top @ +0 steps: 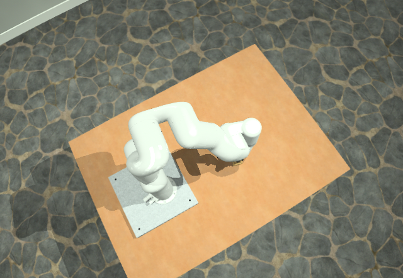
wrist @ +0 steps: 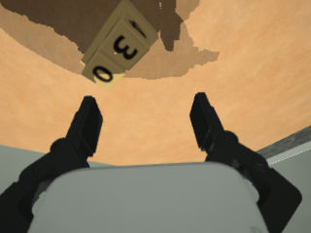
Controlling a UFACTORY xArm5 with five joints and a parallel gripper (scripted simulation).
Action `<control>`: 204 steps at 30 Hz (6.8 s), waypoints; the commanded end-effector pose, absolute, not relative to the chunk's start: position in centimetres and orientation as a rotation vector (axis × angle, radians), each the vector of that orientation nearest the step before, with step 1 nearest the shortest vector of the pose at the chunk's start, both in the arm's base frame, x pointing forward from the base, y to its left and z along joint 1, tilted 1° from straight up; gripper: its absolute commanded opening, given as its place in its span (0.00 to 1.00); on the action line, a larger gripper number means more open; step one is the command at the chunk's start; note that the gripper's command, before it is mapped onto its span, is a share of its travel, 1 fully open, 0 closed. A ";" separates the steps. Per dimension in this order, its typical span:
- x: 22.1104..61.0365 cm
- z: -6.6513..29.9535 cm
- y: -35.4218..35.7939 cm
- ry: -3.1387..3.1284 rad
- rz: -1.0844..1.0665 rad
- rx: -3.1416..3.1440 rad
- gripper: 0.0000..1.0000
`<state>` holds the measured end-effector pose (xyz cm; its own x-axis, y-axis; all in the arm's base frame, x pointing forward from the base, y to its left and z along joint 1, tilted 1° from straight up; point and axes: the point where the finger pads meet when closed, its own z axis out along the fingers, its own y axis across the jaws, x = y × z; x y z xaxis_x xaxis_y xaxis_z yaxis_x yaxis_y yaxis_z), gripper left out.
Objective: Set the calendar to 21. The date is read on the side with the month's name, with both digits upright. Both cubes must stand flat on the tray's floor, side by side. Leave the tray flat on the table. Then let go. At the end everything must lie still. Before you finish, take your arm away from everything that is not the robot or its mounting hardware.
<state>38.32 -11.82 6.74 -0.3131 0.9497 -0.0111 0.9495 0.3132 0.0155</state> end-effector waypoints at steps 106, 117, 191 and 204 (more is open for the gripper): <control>38.3 6.3 -15.3 1.326 0.023 2.831 1.00; 38.2 6.2 -16.2 0.957 0.026 2.977 1.00; 38.2 6.0 -17.2 0.497 0.028 3.090 1.00; 38.2 6.0 -17.2 0.497 0.028 3.090 1.00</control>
<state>38.06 -17.14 5.88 0.9495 0.3134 0.0132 0.3132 -0.9496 0.0121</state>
